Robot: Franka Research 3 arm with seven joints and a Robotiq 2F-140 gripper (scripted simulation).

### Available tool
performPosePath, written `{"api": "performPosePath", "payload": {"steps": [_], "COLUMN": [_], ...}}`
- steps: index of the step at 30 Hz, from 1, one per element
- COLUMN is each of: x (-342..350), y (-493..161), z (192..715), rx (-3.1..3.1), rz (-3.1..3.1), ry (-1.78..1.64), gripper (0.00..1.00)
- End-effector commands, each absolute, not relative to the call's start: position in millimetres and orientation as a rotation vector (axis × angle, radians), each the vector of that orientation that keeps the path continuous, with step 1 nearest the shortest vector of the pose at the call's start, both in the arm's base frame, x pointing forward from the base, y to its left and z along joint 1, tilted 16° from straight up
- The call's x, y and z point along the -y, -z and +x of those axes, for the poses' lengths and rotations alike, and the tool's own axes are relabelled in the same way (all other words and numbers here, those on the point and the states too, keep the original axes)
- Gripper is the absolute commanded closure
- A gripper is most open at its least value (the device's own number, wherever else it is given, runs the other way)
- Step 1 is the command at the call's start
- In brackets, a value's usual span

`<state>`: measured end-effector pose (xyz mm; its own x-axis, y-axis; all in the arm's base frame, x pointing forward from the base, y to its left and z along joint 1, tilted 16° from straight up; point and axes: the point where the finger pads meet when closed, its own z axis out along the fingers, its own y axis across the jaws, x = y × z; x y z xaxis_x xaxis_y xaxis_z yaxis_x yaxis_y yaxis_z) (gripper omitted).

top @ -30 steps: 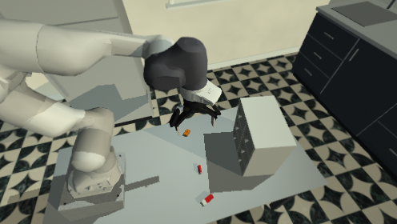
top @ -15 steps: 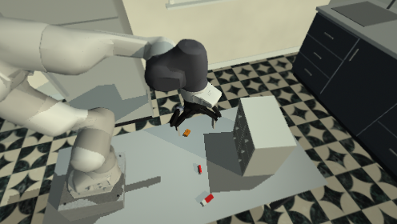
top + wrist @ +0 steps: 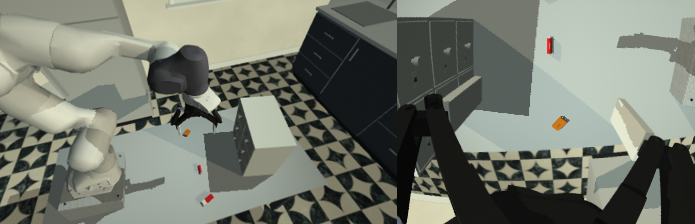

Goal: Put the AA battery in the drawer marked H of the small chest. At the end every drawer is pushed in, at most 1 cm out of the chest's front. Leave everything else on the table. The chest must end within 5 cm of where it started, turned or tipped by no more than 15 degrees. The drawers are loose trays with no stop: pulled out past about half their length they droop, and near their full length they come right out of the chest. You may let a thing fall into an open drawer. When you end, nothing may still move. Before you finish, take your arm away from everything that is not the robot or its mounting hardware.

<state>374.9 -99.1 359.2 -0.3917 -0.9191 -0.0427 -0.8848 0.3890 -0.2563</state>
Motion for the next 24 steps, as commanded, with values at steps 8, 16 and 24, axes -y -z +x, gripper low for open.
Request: {"api": "performPosePath", "payload": {"steps": [8,16,24], "x": [96,95,93], "y": [-342,-324,-306], "z": [386,396,405], "rx": [-2.646,-2.759,-2.83], "rz": [-1.233,-0.906,-0.598], "ry": [0.247,0.207,0.168], "gripper": [0.0,0.0,0.0]}}
